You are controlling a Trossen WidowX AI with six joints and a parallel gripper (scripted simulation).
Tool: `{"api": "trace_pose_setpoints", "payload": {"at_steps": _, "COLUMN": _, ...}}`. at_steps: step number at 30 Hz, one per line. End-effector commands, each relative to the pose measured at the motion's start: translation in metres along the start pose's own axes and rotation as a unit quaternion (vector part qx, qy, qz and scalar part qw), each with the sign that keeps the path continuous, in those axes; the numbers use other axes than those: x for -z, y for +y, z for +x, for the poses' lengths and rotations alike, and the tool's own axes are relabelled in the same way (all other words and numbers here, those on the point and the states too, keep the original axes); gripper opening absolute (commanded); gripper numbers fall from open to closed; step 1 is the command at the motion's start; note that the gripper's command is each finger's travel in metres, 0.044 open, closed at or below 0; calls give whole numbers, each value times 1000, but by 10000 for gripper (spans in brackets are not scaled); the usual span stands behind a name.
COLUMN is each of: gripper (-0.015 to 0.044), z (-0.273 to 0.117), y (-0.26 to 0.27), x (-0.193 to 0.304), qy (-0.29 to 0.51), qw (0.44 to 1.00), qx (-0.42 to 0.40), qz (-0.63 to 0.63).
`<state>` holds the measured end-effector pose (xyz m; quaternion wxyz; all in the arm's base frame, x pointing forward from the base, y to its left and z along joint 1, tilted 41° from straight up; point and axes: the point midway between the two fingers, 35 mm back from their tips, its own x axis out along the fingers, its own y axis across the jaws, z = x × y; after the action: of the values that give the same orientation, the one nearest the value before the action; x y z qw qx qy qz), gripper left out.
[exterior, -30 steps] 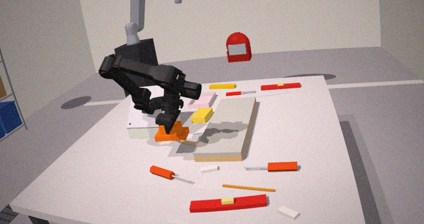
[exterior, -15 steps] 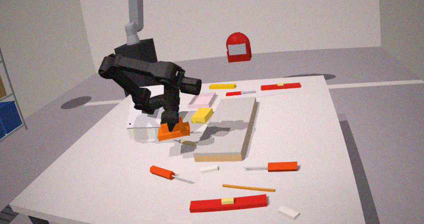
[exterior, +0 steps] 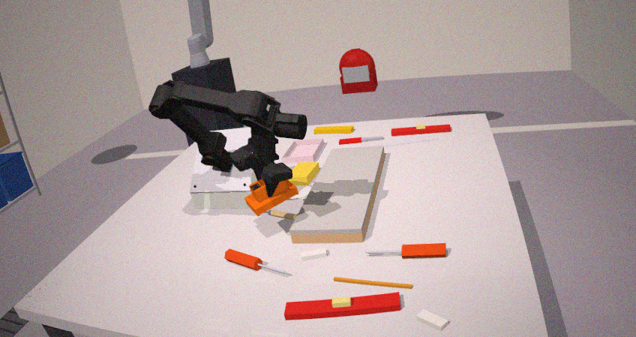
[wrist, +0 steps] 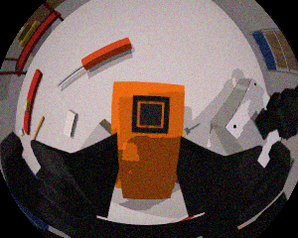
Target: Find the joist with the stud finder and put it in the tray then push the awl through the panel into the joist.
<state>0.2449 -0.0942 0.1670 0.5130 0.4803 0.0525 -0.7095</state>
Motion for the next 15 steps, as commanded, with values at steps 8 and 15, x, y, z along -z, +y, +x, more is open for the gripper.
{"api": "trace_pose_setpoints", "payload": {"at_steps": 8, "gripper": 0, "z": -4, "y": 12, "x": 18, "qy": 24, "qw": 983, "qx": -25, "qz": -182}}
{"api": "trace_pose_setpoints", "payload": {"at_steps": 15, "gripper": 0, "z": -7, "y": 20, "x": 28, "qy": 32, "qw": 956, "qx": -45, "qz": -288}}
